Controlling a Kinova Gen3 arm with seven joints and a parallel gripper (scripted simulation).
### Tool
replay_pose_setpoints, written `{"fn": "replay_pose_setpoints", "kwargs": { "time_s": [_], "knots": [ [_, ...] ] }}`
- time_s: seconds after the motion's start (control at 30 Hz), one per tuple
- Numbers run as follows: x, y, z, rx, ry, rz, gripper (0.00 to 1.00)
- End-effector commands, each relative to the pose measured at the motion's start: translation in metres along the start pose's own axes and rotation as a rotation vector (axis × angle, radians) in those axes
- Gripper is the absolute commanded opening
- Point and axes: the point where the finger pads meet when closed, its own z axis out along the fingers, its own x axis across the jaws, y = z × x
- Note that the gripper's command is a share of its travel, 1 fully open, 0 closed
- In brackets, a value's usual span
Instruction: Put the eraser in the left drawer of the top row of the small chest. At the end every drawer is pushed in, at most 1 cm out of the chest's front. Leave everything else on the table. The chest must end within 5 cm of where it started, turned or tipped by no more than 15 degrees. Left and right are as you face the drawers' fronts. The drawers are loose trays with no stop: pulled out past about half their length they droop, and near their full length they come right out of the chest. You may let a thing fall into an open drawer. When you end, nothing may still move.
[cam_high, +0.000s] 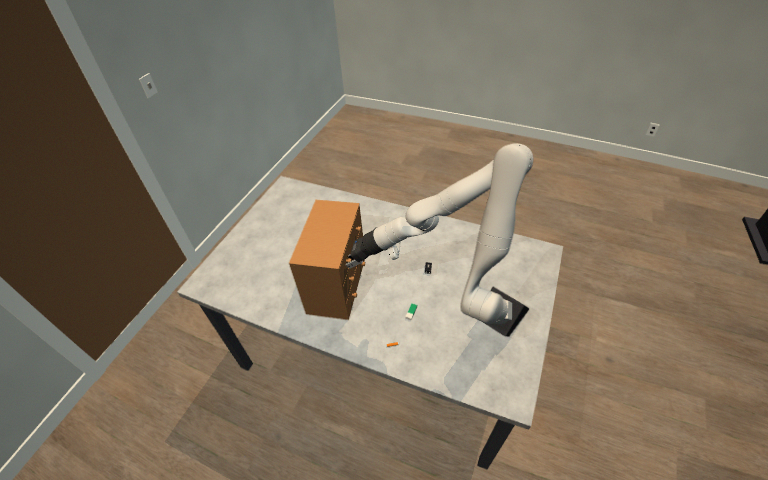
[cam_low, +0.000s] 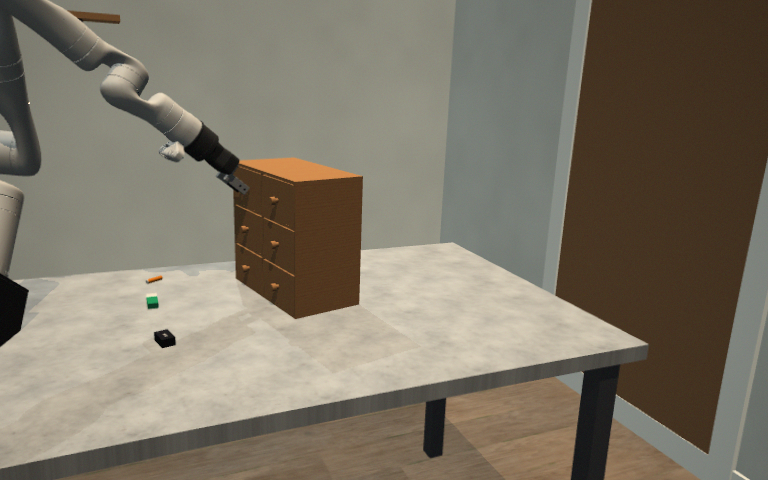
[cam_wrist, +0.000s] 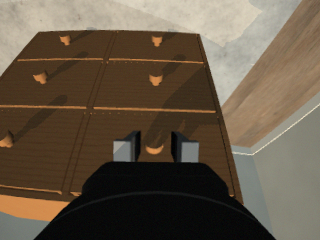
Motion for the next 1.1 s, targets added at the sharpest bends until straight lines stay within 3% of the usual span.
{"fn": "replay_pose_setpoints", "kwargs": {
  "time_s": [0.0, 0.33, 0.37, 1.07],
  "knots": [
    [-0.0038, 0.0016, 0.0004, -0.002, -0.012, 0.009, 0.67],
    [-0.0038, 0.0016, 0.0004, -0.002, -0.012, 0.009, 0.67],
    [-0.0038, 0.0016, 0.0004, -0.002, -0.012, 0.009, 0.37],
    [-0.0038, 0.0016, 0.0004, -0.002, -0.012, 0.009, 0.37]
  ]
}}
